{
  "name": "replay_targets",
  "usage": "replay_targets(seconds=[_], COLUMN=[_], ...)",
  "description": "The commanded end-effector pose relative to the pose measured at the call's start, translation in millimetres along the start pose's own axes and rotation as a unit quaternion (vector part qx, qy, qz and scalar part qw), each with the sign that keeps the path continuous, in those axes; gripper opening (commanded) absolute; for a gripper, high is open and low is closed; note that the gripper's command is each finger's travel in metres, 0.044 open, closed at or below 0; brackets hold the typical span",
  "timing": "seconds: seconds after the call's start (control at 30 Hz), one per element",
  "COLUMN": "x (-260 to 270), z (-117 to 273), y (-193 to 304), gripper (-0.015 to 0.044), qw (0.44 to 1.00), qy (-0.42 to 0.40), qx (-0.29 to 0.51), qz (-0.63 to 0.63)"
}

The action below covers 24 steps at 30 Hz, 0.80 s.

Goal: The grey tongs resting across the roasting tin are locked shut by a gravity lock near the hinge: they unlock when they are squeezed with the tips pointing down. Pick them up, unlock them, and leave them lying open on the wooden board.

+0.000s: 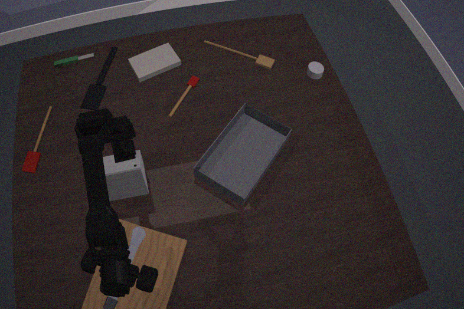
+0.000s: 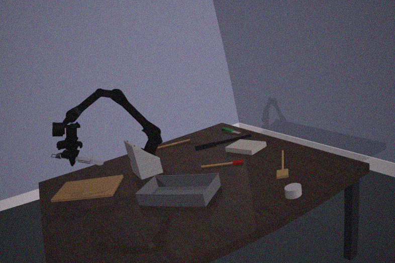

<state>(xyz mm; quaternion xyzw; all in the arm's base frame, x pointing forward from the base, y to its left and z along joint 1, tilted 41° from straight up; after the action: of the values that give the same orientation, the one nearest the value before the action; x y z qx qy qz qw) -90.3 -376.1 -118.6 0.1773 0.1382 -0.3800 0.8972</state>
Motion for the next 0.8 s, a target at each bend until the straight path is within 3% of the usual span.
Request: replay_targets(seconds=[0.0,0.77], x=[1,-1], z=[9,15], y=[1,29], gripper=[-0.0150,-0.0150], qw=[0.999,0.976], qy=[-0.010,-0.050], qx=[-0.036,-0.211], qz=[0.003,0.007])
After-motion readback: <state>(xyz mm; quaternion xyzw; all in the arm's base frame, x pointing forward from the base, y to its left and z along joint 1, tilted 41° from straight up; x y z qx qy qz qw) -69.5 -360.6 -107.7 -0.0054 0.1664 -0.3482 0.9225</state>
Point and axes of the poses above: the point midway between the two fingers, 35 mm back from their tips, its own z axis back along the fingers, its own x axis across the jaws, y = z × x, the point moved 8 cm from there along z, back along the fingers, and after that the axes turned 15 degrees about -z, right-handed, at the moved point
